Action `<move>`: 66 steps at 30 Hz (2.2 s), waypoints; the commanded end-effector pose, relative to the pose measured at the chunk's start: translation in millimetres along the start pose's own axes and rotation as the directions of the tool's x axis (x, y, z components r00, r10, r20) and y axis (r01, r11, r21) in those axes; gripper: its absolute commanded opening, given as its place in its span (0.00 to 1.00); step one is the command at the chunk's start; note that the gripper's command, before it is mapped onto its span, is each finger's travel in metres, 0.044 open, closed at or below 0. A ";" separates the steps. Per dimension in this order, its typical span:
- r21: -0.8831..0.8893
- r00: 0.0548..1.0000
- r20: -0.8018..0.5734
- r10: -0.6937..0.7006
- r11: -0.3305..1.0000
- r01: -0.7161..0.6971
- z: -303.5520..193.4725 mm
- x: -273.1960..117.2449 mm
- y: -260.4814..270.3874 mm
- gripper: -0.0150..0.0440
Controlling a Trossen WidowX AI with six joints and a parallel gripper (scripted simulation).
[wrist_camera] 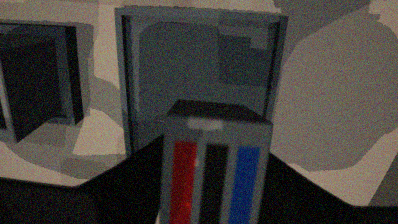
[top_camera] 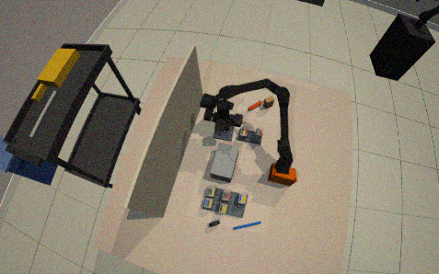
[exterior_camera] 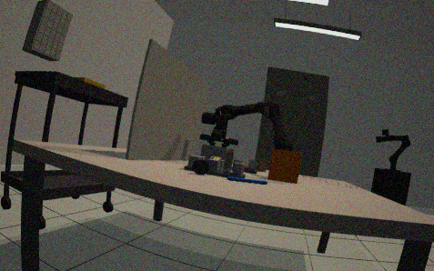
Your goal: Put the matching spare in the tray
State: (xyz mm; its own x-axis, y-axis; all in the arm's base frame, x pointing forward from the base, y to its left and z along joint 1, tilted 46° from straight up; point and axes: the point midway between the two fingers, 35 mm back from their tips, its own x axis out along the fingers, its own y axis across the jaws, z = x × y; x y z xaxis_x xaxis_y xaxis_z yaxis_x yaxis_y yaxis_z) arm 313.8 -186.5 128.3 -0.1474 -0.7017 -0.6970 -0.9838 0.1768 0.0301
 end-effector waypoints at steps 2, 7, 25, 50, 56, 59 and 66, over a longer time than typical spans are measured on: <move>-0.001 1.000 -0.005 -0.001 1.000 0.001 -1.0 4.1 1.2 0.25; -0.001 1.000 -0.005 -0.001 1.000 0.001 -1.2 8.0 1.8 0.25; -0.001 1.000 -0.009 0.000 1.000 0.000 -2.0 21.8 4.5 0.25; 0.000 1.000 -0.004 0.002 1.000 -0.002 -1.2 21.4 3.8 1.00; -0.002 1.000 -0.001 0.002 1.000 -0.002 0.2 -60.3 1.7 1.00; -0.002 1.000 -0.006 0.002 1.000 -0.002 -0.6 -82.7 5.2 1.00; -0.002 1.000 -0.006 0.002 1.000 -0.002 -0.6 -82.7 5.2 1.00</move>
State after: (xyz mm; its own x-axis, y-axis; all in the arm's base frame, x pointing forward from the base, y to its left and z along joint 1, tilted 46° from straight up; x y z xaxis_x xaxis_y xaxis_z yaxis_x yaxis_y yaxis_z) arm 321.0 -132.3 183.7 -0.1397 -0.7079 -0.6923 -0.9852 0.1698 0.0252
